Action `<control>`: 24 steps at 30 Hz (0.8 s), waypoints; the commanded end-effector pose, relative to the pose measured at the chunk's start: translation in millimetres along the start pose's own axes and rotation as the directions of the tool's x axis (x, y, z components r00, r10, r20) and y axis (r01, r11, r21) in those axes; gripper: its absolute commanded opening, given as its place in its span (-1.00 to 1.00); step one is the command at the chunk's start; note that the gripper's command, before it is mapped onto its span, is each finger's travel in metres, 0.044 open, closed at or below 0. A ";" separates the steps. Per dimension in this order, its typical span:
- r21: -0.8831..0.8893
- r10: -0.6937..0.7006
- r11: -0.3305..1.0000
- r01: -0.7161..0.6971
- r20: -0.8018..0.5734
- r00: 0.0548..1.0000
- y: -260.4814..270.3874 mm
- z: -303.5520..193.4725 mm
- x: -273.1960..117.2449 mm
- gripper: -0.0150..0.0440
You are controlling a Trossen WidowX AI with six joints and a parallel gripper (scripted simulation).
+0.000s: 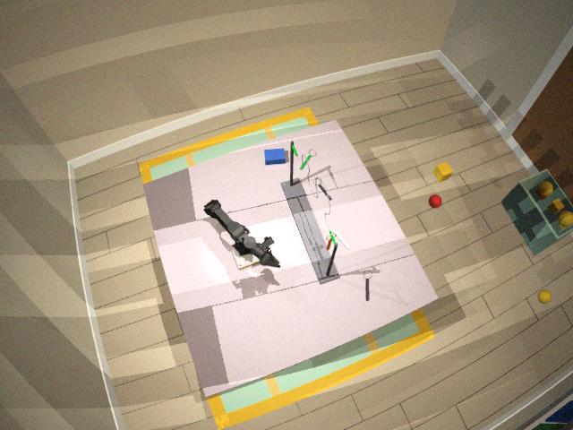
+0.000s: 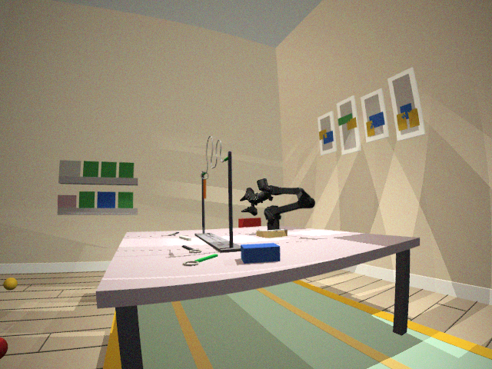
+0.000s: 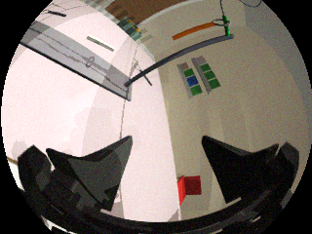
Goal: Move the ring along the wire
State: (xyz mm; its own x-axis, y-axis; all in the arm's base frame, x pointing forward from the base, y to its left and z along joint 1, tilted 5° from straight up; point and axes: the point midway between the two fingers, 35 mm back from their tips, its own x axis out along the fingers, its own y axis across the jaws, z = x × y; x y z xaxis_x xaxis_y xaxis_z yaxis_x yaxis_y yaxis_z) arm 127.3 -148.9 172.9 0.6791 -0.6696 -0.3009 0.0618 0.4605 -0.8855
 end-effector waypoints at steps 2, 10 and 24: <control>0.017 0.000 1.000 0.000 0.014 1.000 -2.0 2.1 2.1 0.69; 0.203 0.000 0.978 -0.038 0.181 0.983 -22.3 26.0 26.9 0.05; 0.446 0.022 0.858 -0.253 0.461 0.887 -38.4 61.4 68.5 0.05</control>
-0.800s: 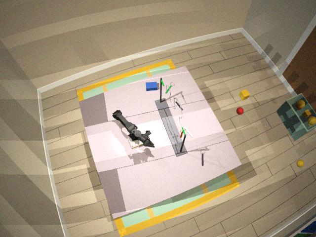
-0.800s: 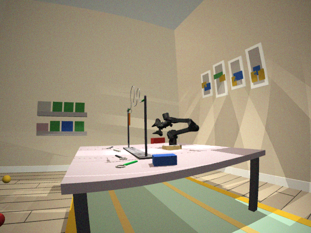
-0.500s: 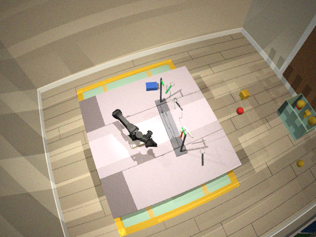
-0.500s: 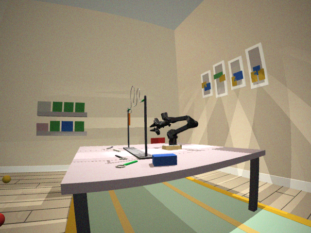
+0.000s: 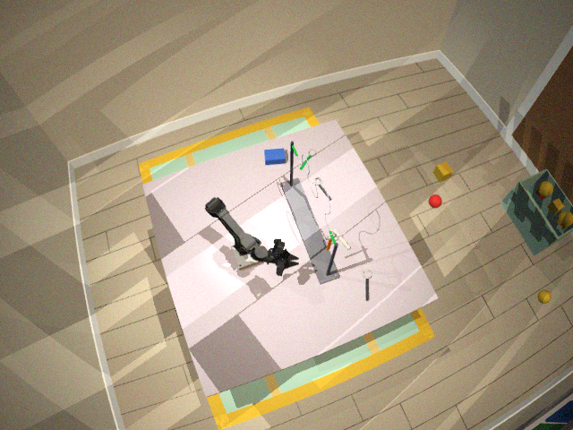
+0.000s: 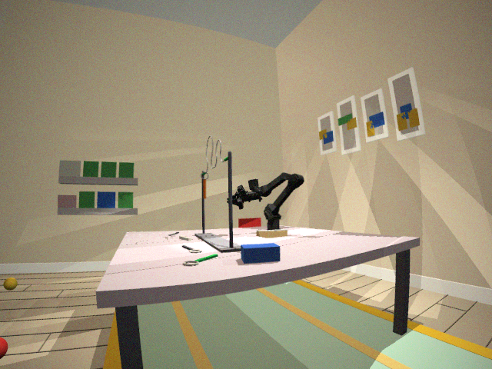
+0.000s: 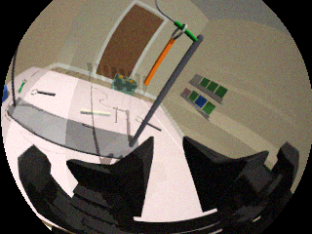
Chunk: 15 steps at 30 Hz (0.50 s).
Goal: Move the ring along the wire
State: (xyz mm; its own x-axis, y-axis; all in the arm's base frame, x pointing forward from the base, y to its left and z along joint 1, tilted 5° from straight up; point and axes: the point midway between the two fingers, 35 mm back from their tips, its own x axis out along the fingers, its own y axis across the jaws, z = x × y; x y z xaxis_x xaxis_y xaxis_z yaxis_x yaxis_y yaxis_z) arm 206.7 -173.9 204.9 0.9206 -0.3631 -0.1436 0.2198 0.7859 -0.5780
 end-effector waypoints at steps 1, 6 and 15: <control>0.079 0.043 0.996 -0.048 0.064 0.997 -1.5 5.0 12.7 0.05; 0.182 0.105 0.974 -0.132 0.148 0.983 1.8 7.3 28.2 0.05; 0.334 0.224 0.888 -0.315 0.285 0.932 15.6 5.2 50.3 0.05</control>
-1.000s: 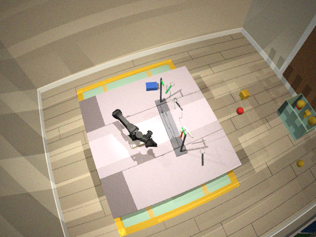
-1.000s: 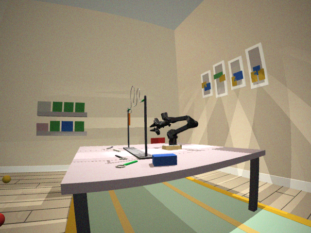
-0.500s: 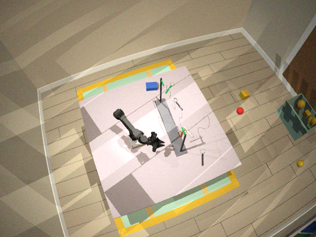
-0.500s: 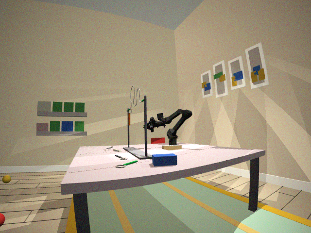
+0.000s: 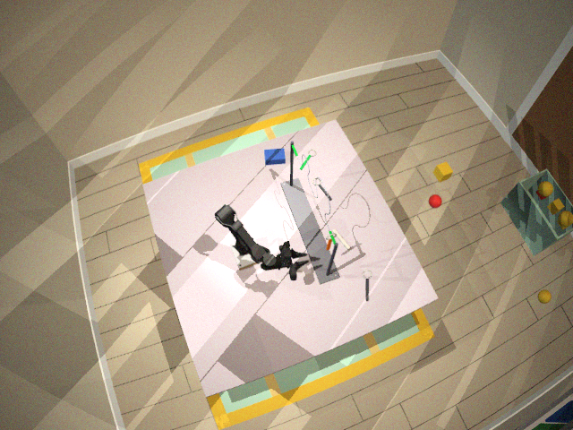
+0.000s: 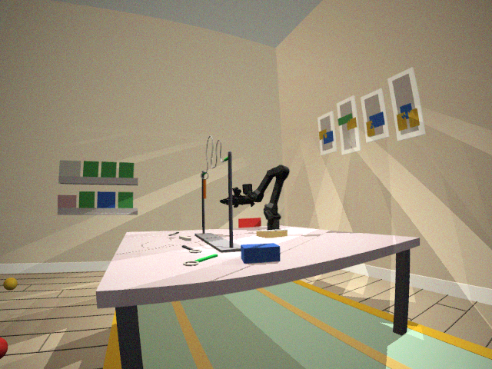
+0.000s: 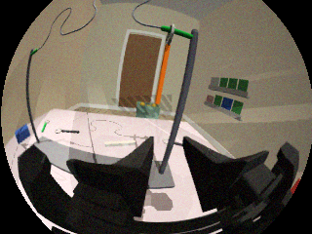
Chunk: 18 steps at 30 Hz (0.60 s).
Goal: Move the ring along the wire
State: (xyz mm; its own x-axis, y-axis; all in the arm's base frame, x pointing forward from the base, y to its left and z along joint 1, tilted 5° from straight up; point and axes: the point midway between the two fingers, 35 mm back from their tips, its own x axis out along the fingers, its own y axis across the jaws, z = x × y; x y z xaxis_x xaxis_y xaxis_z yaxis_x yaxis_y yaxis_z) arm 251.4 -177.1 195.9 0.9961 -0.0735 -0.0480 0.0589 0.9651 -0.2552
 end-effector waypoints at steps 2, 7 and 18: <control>0.096 0.085 0.991 -0.089 0.046 0.995 3.6 -6.1 11.0 0.05; 0.147 0.132 0.979 -0.141 0.068 0.989 7.6 -11.2 15.4 0.05; 0.139 0.129 0.981 -0.138 0.069 0.989 2.6 23.7 48.2 0.05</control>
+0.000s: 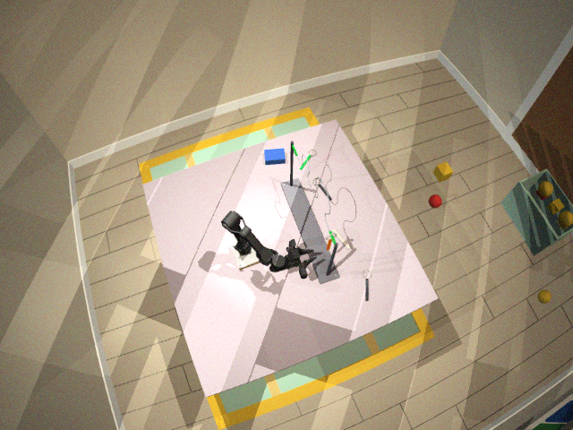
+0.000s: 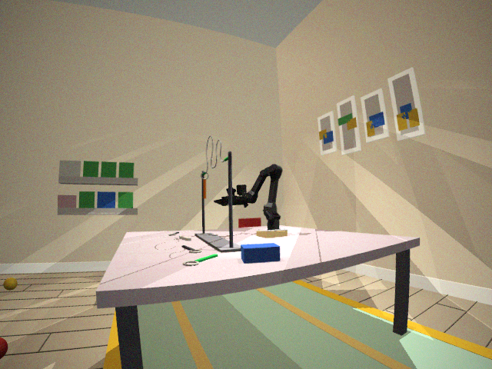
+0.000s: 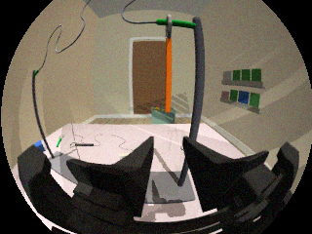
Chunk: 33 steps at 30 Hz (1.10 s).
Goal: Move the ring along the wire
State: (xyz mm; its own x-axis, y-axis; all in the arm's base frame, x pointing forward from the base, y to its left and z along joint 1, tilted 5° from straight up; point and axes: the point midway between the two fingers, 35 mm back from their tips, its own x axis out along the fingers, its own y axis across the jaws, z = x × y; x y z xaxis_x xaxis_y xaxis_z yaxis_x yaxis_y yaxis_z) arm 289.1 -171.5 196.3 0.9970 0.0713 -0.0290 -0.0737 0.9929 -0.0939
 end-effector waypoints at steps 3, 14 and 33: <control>-0.009 -0.002 1.000 0.002 0.019 1.000 -5.7 34.7 24.2 0.05; -0.008 -0.001 1.000 0.002 0.020 1.000 -6.7 38.9 33.5 0.05; -0.008 -0.002 1.000 0.002 0.023 1.000 -7.6 41.0 62.5 0.05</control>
State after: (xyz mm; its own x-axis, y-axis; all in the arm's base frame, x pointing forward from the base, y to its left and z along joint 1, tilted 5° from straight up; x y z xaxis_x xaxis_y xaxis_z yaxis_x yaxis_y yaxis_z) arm 347.2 -169.0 234.1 0.9972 0.0744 -0.0102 -0.0750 0.9919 -0.1022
